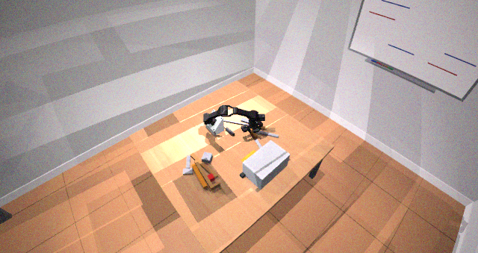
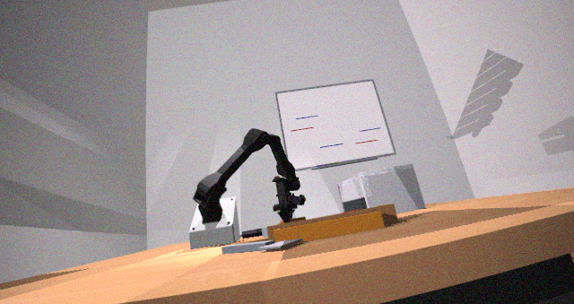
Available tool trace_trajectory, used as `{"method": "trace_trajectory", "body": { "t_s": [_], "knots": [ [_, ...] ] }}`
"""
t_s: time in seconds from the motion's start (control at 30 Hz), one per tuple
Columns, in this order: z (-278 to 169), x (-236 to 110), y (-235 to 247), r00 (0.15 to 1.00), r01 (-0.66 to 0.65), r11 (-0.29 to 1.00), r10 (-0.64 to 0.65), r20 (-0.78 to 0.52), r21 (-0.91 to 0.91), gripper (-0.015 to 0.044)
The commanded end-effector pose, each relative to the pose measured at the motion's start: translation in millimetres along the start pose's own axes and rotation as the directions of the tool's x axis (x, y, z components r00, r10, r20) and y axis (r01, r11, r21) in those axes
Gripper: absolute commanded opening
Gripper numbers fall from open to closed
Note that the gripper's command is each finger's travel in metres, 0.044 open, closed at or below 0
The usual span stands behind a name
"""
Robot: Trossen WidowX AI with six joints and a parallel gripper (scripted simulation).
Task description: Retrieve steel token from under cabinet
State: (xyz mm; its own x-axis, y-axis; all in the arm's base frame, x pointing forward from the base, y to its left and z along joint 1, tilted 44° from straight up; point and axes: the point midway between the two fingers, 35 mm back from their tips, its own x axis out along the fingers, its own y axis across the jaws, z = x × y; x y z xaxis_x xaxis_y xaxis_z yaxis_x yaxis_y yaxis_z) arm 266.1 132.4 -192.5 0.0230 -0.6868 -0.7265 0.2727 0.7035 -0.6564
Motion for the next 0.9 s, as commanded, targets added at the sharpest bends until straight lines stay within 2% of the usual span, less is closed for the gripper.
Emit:
{"method": "trace_trajectory", "body": {
  "t_s": [0.0, 0.87],
  "knots": [
    [10.2, 0.1, 0.6, 1.0, -0.004, 1.0, 0.004, -0.003, 0.007, 0.0],
    [53.5, -0.2, -0.4, 1.0, -0.002, 1.0, 0.002, -0.001, 0.008, 0.0]
  ]
}}
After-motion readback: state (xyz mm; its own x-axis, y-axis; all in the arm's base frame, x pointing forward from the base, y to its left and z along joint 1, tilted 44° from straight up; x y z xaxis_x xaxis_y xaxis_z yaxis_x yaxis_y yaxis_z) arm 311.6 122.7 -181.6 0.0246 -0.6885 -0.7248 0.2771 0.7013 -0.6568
